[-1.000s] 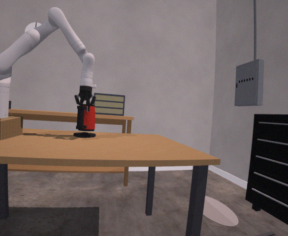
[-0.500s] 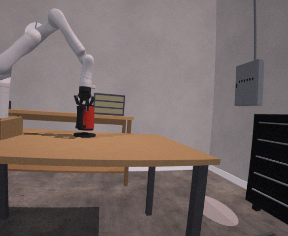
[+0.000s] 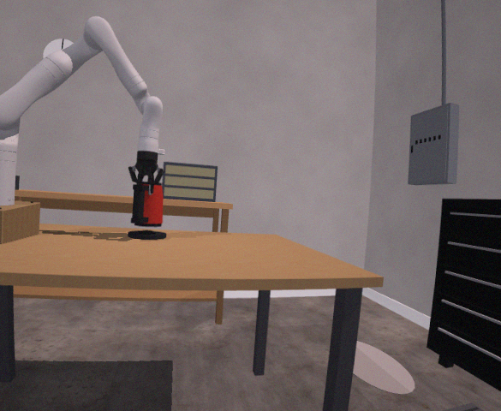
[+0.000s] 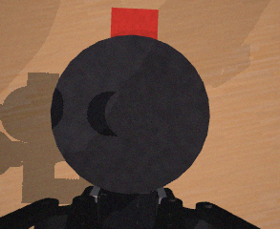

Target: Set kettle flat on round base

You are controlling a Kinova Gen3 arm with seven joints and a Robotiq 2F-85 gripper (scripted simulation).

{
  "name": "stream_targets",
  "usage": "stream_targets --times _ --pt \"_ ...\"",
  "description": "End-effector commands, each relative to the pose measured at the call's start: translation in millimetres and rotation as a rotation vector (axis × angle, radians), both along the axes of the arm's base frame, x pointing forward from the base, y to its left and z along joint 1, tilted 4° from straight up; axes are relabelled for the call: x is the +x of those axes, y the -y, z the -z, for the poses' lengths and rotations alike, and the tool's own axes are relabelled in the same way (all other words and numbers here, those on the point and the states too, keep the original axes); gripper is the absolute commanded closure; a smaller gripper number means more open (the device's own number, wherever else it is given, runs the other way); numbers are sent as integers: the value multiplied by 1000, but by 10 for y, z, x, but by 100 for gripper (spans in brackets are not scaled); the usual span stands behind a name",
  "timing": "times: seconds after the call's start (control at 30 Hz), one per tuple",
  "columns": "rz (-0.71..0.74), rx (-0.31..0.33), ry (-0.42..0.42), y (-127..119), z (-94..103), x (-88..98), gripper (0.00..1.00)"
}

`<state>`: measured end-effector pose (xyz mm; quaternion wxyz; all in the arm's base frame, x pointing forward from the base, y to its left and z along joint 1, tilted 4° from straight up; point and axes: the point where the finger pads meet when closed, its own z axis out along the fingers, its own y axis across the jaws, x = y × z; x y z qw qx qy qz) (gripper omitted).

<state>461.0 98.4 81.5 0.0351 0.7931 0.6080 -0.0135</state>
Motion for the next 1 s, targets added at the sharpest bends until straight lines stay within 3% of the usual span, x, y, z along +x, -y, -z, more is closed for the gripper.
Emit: stream_targets --times 0.0,0.97 --pt "-4 1 2 -29 -7 0 100" --pt "-4 1 2 -71 -4 -9 100"
